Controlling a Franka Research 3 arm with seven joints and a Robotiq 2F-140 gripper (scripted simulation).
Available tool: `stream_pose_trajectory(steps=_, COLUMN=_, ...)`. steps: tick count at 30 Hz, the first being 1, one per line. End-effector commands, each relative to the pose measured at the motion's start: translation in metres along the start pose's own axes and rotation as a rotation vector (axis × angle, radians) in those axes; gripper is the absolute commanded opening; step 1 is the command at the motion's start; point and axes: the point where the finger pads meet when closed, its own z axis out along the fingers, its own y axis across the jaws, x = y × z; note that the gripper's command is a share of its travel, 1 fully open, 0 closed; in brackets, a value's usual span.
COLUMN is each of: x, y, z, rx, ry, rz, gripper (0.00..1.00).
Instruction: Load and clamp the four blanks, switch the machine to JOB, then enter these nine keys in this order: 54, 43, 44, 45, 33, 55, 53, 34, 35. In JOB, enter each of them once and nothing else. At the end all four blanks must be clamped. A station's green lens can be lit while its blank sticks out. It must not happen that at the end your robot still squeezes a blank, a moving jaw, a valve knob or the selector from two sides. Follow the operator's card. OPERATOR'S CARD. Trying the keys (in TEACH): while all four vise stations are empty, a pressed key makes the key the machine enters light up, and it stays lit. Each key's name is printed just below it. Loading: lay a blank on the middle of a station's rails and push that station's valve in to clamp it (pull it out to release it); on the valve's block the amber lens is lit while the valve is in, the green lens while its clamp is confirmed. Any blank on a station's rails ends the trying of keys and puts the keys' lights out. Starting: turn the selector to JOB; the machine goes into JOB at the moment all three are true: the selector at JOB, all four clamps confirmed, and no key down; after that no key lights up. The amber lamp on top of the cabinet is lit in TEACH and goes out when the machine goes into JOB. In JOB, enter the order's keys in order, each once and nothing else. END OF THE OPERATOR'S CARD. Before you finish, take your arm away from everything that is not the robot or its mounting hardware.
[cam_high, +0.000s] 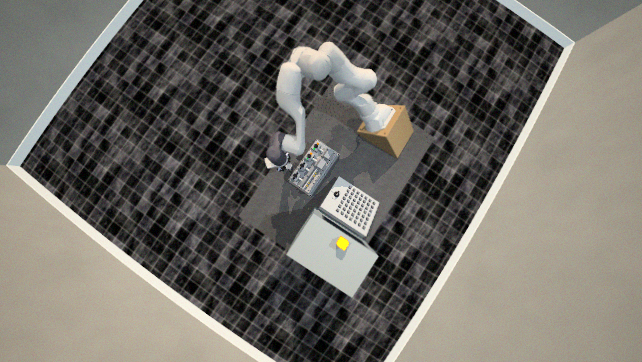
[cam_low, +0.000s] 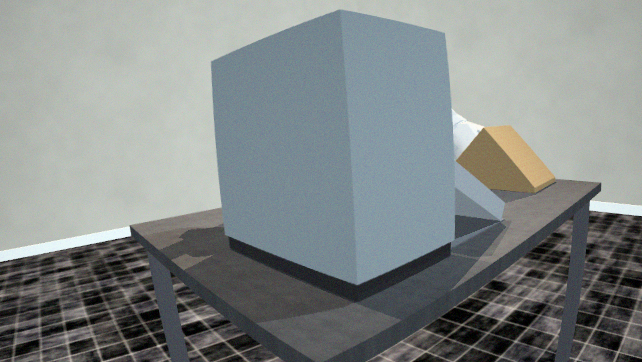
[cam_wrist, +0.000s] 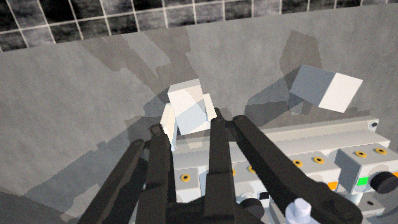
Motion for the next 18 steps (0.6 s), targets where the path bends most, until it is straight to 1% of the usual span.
stream_pose_trajectory(steps=1, x=-0.001, y=0.000, z=0.001, rx=0.001, ry=-0.002, rz=-0.004, gripper=0.00)
stream_pose_trajectory(steps=11, x=-0.001, y=0.000, z=-0.001, rx=0.001, ry=-0.002, rz=-0.004, gripper=0.00)
stream_pose_trajectory(steps=15, x=-0.001, y=0.000, z=-0.008, rx=0.001, ry=-0.002, rz=-0.004, gripper=0.00)
stream_pose_trajectory(steps=18, x=-0.001, y=0.000, z=-0.019, rx=0.001, ry=-0.002, rz=-0.004, gripper=0.00)
